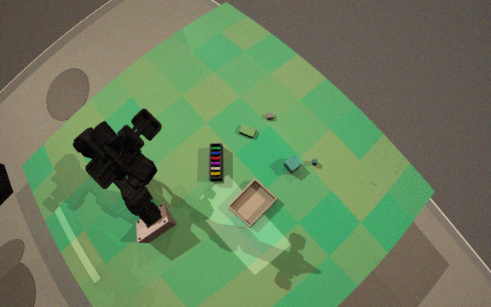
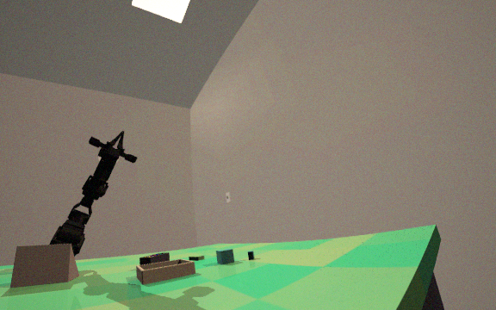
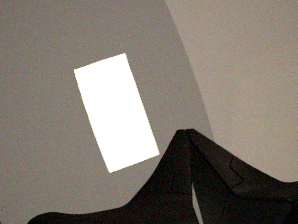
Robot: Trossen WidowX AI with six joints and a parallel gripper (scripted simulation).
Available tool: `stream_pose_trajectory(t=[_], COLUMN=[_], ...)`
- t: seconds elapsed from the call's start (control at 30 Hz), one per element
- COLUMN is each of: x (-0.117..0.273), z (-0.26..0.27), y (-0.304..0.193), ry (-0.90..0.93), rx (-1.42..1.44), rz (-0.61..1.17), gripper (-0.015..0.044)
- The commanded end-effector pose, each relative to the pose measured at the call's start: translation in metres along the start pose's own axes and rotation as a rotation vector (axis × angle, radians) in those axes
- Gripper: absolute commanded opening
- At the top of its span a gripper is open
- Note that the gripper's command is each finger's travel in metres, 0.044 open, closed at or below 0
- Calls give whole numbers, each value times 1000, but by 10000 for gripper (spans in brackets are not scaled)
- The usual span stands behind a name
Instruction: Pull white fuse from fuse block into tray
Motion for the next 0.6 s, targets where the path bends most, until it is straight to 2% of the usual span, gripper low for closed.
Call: stream_pose_trajectory(t=[0.0, 0.07, 0.23, 0.33, 0.43, 0.57], x=[-1, -4, -10, -6, 7, 33], z=[-1, -13, -68, -100, -132, -167], y=[1, 11, 53, 82, 110, 139], ry=[-6, -50, -202, -247, -236, -130], rx=[-10, -91, -446, -667, -889, -1129], rz=[-6, -56, -324, -549, -817, -1164], gripper=[26, 64, 64, 64, 64, 64])
Point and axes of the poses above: the point midway between the two fingers, 35 mm back from their tips, its own x axis back along the fingers, its own z axis across the jaws, y = z × x, the point moved 2 cm from there along x, back along the fingers, and after that the axes turned 14 degrees about x, right-handed, at the moved point
